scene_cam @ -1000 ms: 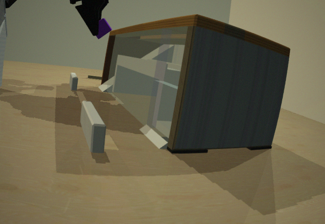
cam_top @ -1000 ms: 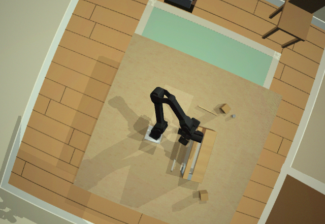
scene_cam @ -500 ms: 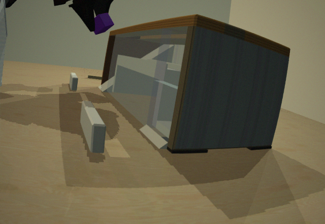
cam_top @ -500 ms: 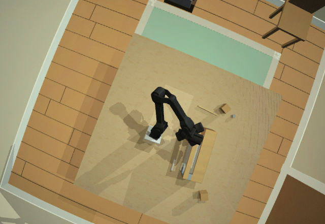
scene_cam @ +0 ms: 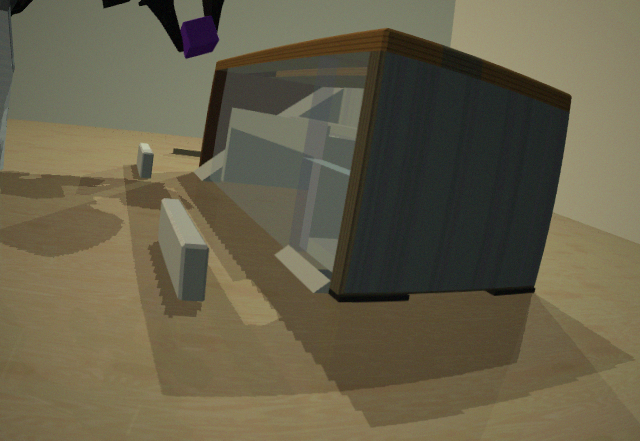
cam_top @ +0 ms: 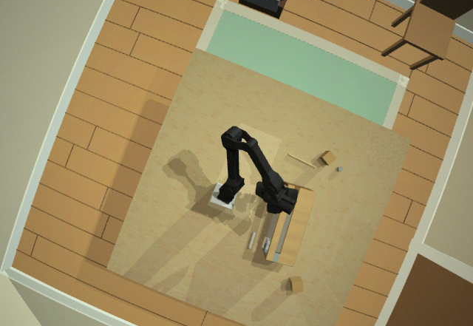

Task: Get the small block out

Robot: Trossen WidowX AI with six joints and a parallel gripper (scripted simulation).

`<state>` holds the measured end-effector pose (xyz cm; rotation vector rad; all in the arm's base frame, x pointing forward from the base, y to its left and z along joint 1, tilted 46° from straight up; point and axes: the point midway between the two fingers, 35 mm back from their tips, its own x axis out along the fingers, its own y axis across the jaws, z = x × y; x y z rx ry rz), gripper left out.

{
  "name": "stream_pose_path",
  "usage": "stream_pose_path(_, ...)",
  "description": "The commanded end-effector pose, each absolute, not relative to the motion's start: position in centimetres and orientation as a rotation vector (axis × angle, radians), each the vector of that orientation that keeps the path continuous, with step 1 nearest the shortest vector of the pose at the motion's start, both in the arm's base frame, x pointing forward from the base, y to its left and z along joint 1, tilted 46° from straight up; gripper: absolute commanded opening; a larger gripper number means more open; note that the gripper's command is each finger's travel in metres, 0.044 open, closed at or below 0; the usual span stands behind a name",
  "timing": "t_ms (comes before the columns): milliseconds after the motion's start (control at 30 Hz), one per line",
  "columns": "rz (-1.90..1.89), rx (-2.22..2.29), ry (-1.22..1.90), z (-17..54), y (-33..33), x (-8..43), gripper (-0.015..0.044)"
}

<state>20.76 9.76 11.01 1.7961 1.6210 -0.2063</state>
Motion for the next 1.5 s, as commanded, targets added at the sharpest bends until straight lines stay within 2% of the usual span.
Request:
stream_pose_path(0,-0.336,1.941,1.646,11.5,9.5,21.0,0.0)
stream_pose_path(900,-1.347,2.72,1.656,13.6,8.1,21.6,0.0)
stream_pose_path(1467,-1.377,2.736,1.652,13.7,8.0,21.6,0.0)
